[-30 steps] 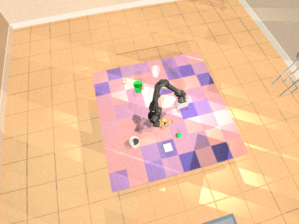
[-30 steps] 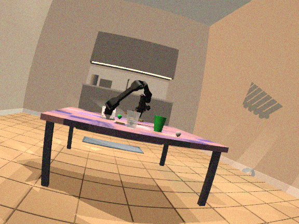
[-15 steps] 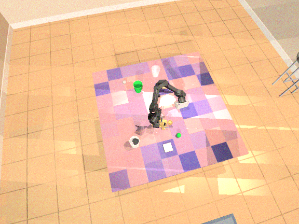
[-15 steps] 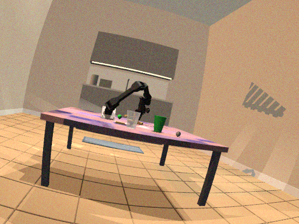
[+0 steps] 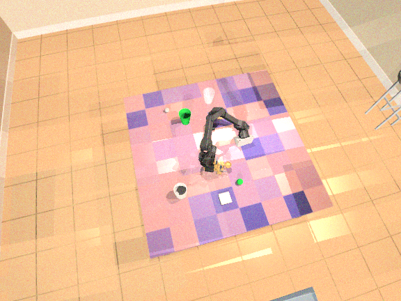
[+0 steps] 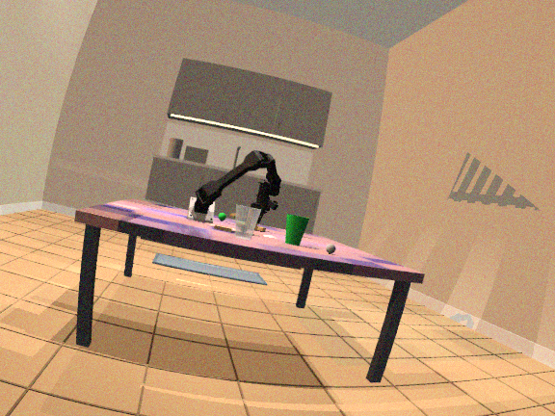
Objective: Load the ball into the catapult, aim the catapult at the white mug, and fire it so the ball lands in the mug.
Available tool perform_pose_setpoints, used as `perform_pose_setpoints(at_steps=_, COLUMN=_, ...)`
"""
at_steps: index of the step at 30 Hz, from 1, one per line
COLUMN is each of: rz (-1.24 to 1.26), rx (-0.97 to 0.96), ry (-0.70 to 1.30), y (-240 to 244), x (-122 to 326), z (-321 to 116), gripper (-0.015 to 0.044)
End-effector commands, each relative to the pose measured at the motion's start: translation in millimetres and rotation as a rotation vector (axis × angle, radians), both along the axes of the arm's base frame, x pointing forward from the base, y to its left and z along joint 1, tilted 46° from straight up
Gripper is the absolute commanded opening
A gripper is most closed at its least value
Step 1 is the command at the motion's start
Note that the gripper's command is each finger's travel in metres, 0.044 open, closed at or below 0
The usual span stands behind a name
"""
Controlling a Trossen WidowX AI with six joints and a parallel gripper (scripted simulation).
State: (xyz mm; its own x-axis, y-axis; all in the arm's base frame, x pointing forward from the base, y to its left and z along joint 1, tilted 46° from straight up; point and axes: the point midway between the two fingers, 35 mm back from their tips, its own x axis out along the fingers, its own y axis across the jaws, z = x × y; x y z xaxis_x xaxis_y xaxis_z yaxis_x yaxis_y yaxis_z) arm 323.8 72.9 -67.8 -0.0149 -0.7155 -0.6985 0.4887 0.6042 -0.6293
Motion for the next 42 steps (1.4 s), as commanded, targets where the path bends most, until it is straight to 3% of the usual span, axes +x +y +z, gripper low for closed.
perform_pose_setpoints(at_steps=1, rz=0.001, rx=0.001, ry=-0.003, y=1.3, x=0.4, z=1.1, gripper=0.0263)
perform_pose_setpoints(at_steps=8, rz=0.002, rx=0.003, ry=-0.002, y=16.5, x=3.0, z=13.9, gripper=0.044)
perform_pose_setpoints(at_steps=15, rz=0.001, rx=0.004, ry=0.002, y=72.3, x=0.3, z=70.4, gripper=0.044)
perform_pose_setpoints(at_steps=28, rz=0.011, rx=0.006, ry=-0.001, y=67.5, x=-0.6, z=65.7, gripper=0.044)
perform_pose_setpoints(at_steps=33, rz=0.011, rx=0.005, ry=-0.002, y=36.7, x=-0.6, z=35.5, gripper=0.044)
perform_pose_setpoints(at_steps=42, rz=0.011, rx=0.004, ry=-0.002, y=31.5, x=-0.3, z=30.3, gripper=0.044)
